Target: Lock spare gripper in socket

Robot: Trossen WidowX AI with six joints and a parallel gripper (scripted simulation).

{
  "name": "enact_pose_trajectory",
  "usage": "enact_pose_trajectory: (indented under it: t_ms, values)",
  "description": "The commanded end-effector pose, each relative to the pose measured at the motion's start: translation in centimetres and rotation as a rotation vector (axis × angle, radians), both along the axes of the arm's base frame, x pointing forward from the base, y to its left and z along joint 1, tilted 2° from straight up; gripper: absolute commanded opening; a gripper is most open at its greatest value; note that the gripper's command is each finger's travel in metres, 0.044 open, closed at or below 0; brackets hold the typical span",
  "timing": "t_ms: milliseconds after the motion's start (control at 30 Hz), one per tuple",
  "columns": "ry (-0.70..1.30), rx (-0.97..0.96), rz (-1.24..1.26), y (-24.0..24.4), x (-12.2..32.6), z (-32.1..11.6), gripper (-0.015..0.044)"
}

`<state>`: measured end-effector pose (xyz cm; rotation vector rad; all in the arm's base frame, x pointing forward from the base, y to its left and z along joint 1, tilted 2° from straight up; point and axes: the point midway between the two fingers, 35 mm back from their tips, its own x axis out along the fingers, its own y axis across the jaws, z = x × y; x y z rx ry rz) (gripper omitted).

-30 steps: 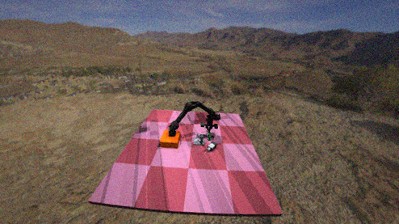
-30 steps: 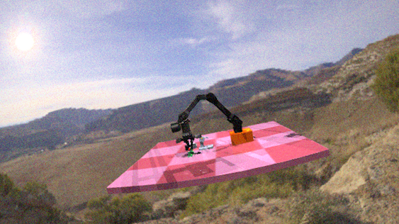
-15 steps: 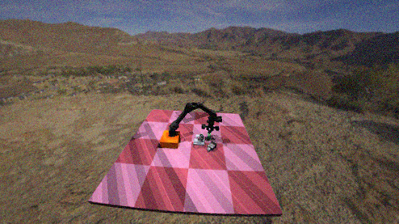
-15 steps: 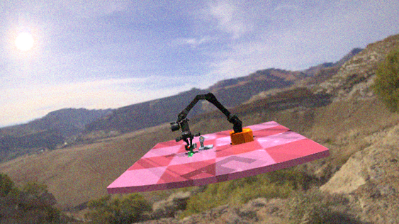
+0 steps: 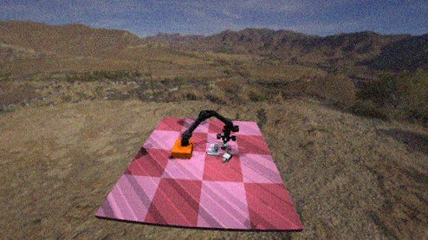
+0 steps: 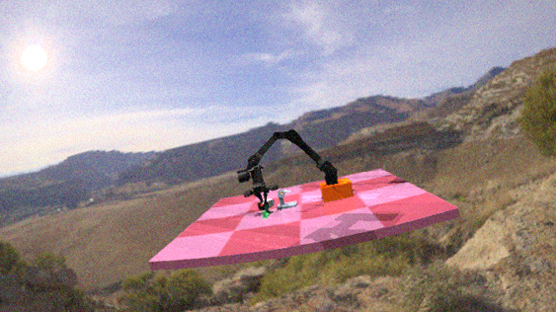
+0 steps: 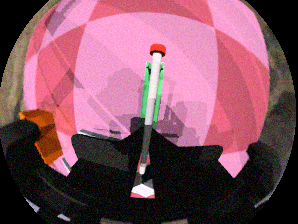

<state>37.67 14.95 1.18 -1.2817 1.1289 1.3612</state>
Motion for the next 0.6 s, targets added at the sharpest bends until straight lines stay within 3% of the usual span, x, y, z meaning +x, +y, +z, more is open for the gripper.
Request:
enact_pose_trajectory:
  t_ms: [0, 567]
  values:
    - [0.003, -0.002, 0.006, -0.1, 0.0, -0.7, 0.0]
    - [-0.002, 0.001, 0.005, -0.1, 0.1, -2.8, 0.0]
